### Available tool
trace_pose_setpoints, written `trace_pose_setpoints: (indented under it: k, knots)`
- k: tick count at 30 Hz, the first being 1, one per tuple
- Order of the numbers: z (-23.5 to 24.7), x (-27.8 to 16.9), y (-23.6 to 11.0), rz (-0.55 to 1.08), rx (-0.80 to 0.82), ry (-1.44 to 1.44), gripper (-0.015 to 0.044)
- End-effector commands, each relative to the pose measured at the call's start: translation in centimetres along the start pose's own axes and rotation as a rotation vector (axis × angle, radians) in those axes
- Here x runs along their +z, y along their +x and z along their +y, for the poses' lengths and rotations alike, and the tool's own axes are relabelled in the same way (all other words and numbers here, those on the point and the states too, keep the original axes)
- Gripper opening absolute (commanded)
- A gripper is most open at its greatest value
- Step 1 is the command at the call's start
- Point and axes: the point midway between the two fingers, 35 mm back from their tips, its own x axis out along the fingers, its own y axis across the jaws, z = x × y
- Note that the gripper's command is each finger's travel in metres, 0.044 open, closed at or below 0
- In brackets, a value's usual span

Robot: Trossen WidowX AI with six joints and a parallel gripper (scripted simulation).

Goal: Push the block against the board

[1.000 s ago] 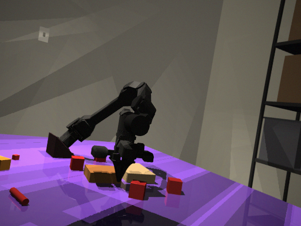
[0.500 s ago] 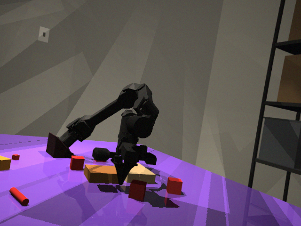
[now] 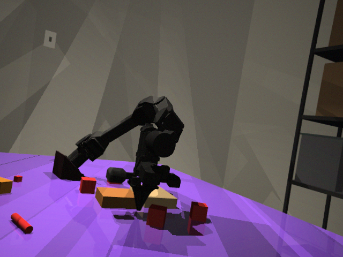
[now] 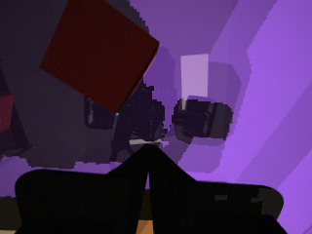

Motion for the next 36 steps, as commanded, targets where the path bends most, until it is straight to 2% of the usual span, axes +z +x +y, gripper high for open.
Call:
trace_pose_setpoints:
  k: [1, 8, 13, 17, 19, 23, 36]
  knots:
    - [-0.1, 0.2, -3.9, -0.013, -0.002, -0.004, 0.0000]
    - [-0.3, 0.3, -4.7, -0.030, 0.002, -0.002, 0.0000]
    - [-3.6, -2.1, -4.7, -0.012, -0.003, -0.042, 0.0000]
    - [-3.7, -2.2, -4.7, -0.011, -0.003, -0.044, 0.0000]
    - [-3.7, -2.1, -3.8, -0.012, -0.003, -0.044, 0.0000]
    - [-3.7, -2.2, 0.6, -0.011, -0.001, -0.044, 0.0000]
    - [-3.7, -2.6, 0.8, -0.011, -0.001, -0.044, 0.0000]
